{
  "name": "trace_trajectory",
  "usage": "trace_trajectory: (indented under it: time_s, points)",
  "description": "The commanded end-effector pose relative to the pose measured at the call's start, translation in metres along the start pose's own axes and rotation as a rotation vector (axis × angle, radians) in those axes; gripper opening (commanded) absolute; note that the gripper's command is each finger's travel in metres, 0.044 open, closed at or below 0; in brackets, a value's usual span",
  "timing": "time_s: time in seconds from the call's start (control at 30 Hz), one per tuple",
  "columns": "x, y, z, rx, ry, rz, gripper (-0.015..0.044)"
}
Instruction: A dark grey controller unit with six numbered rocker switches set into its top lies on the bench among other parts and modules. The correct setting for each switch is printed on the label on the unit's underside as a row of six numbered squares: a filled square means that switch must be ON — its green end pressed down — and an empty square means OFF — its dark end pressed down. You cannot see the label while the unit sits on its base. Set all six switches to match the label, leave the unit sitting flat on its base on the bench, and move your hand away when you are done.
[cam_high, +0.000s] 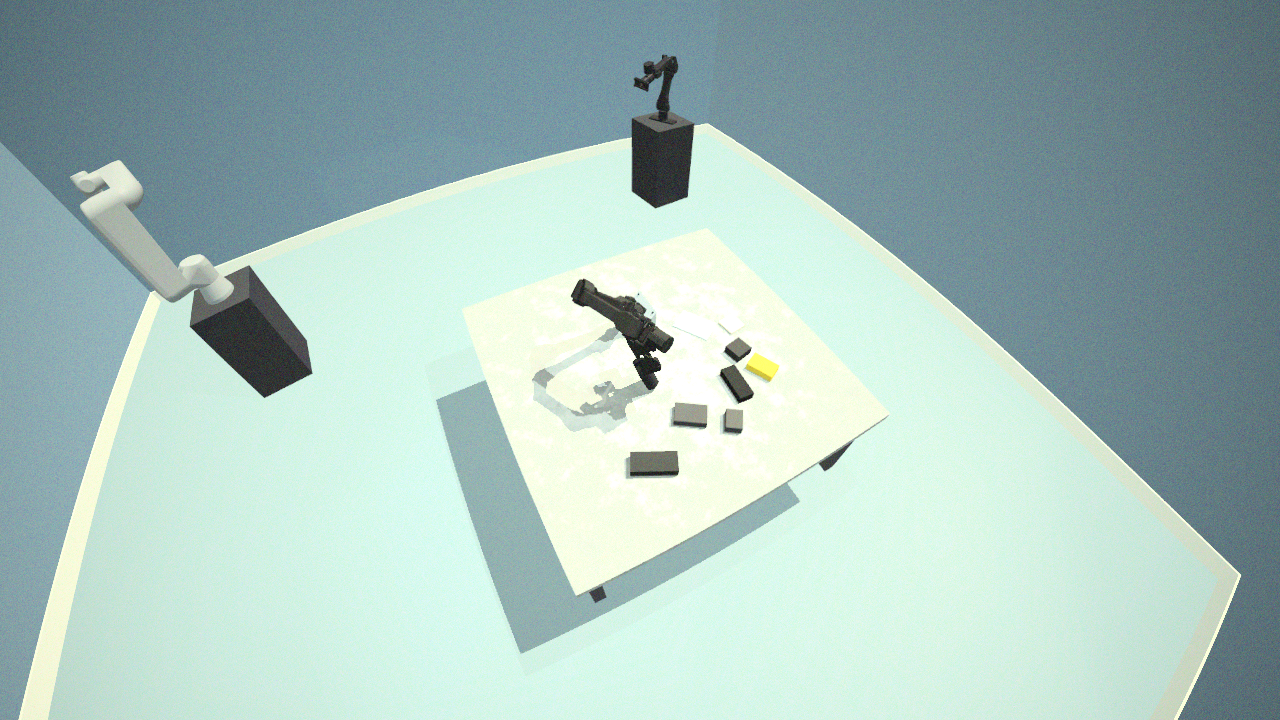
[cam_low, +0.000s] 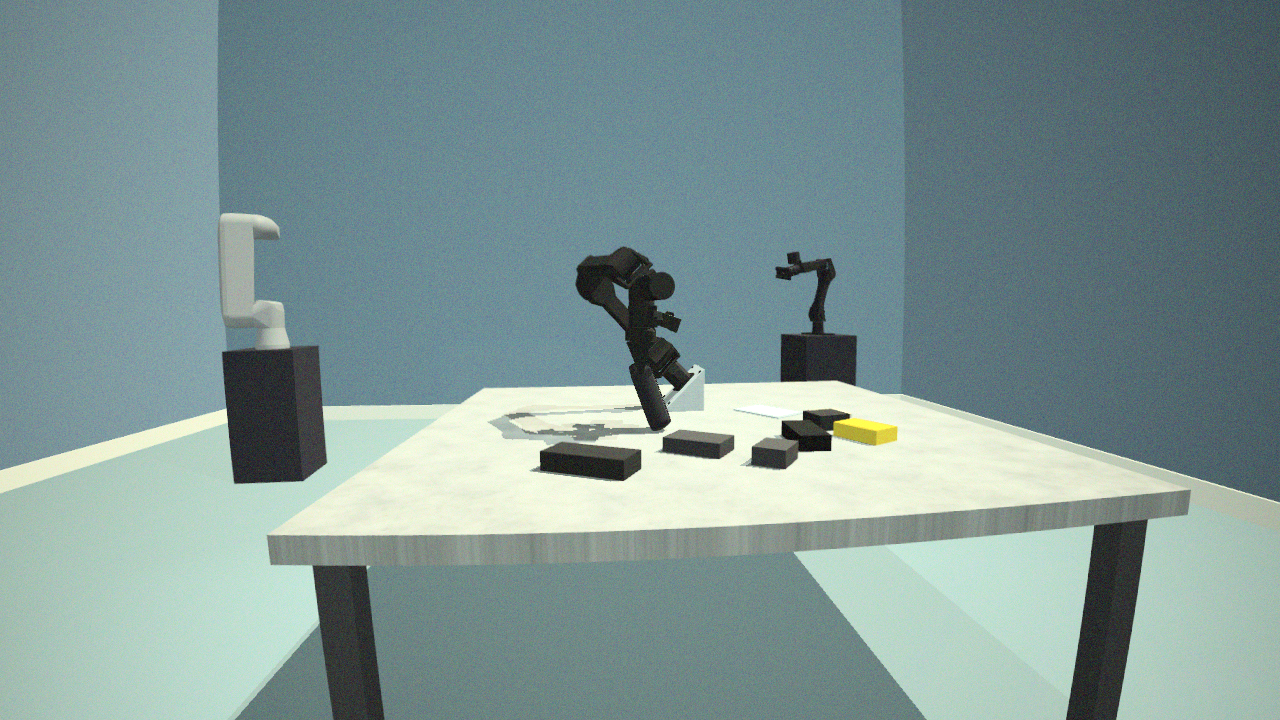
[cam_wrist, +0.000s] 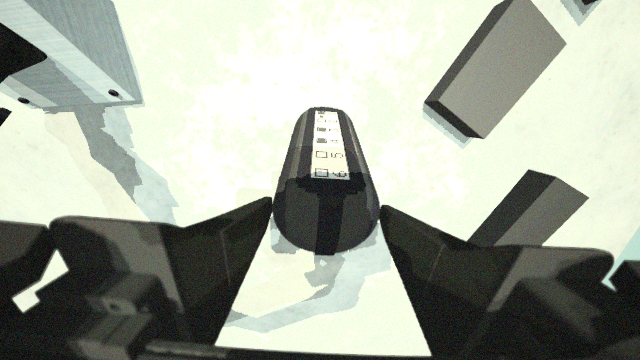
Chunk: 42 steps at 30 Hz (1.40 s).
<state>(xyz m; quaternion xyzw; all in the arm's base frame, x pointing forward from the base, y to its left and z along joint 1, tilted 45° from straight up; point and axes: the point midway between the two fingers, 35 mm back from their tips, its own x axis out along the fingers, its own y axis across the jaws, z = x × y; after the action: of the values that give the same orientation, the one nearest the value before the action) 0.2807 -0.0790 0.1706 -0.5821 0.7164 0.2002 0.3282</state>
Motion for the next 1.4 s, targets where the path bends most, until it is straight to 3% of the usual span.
trace_trajectory:
  time_s: [0.0,1.37]
  points:
    - [0.002,0.000,0.006,0.000,-0.007,0.011,0.0338]
    - [0.000,0.001,0.038,0.000,-0.008,0.011,0.0338]
